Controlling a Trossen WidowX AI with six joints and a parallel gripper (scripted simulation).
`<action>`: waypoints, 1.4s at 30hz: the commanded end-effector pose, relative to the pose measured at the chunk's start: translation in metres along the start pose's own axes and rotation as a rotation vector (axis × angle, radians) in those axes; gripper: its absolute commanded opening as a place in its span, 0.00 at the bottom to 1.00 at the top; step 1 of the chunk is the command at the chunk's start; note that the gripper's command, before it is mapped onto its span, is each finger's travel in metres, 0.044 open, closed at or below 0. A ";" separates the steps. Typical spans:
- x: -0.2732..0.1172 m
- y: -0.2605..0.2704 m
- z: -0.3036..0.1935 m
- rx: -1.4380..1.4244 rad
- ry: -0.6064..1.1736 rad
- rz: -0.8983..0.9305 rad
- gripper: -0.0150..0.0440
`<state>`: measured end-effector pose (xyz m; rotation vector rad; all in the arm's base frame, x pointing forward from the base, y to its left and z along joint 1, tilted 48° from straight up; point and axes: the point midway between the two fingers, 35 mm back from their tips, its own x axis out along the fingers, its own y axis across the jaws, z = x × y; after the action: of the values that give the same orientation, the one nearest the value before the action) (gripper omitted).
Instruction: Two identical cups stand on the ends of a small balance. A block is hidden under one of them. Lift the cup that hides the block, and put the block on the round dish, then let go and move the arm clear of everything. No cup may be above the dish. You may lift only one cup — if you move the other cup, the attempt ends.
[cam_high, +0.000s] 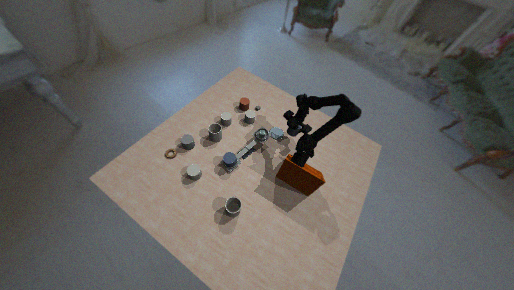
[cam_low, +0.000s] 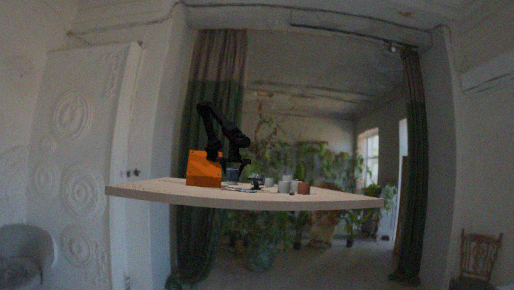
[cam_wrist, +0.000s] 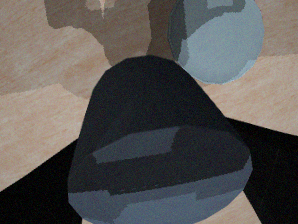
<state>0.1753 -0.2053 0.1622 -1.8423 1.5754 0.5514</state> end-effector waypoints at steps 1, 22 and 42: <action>0.001 0.009 -0.009 -0.014 0.025 -0.010 0.25; 0.047 0.008 -0.010 -0.015 0.026 -0.009 0.25; 0.055 0.009 -0.010 -0.012 0.028 -0.003 0.79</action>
<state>0.1760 -0.2518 0.1305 -1.8709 1.5898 0.5364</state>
